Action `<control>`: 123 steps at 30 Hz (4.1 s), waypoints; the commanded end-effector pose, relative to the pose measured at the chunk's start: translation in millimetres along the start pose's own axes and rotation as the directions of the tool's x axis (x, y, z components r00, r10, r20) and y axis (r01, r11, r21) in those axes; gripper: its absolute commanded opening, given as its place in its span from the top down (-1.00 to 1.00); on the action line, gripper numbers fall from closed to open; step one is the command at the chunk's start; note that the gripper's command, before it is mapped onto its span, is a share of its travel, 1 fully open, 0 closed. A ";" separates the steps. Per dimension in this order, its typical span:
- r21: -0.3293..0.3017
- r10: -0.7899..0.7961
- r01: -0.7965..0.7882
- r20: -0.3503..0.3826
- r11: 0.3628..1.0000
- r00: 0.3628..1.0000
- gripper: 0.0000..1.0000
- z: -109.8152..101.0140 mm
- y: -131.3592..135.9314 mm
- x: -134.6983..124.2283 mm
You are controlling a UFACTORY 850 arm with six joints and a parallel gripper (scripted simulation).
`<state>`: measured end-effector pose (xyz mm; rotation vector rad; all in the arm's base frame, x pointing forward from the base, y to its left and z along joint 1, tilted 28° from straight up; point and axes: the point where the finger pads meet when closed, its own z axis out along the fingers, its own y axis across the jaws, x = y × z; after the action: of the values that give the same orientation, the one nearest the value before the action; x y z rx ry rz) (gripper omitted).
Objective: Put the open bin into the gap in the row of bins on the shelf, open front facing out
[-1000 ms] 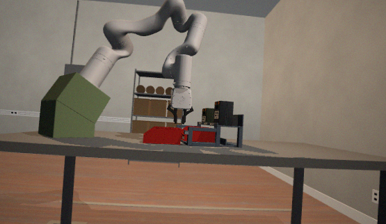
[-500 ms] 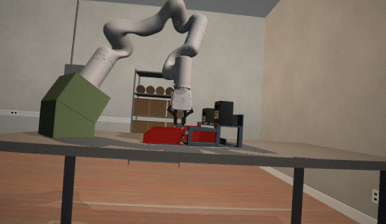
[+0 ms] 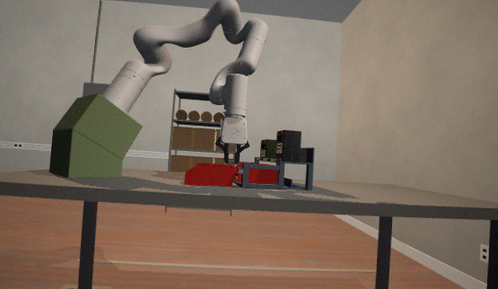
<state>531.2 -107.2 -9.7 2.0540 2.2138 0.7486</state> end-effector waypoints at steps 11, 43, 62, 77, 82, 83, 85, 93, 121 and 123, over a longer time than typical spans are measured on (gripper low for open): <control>-0.001 0.000 0.000 0.000 1.000 1.000 0.32 8.2 0.5 -0.3; -0.001 0.000 0.000 0.000 1.000 1.000 0.32 28.1 0.7 -0.4; -0.001 0.000 0.000 0.000 1.000 1.000 1.00 28.0 0.7 -0.4; -0.001 0.000 0.000 0.000 1.000 1.000 1.00 28.0 0.7 -0.4; -0.001 0.000 0.000 0.000 1.000 1.000 1.00 28.0 0.7 -0.4; -0.001 0.000 0.000 0.000 1.000 1.000 1.00 28.0 0.7 -0.4; -0.001 0.000 0.000 0.000 1.000 1.000 1.00 28.0 0.7 -0.4; -0.001 0.000 0.000 0.000 1.000 1.000 1.00 28.0 0.7 -0.4; -0.001 0.000 0.000 0.000 1.000 1.000 1.00 16.0 0.7 -0.4; -0.001 0.000 0.000 0.000 1.000 1.000 1.00 16.0 0.7 -0.4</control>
<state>538.0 -101.2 -26.6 2.0540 2.2136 0.7489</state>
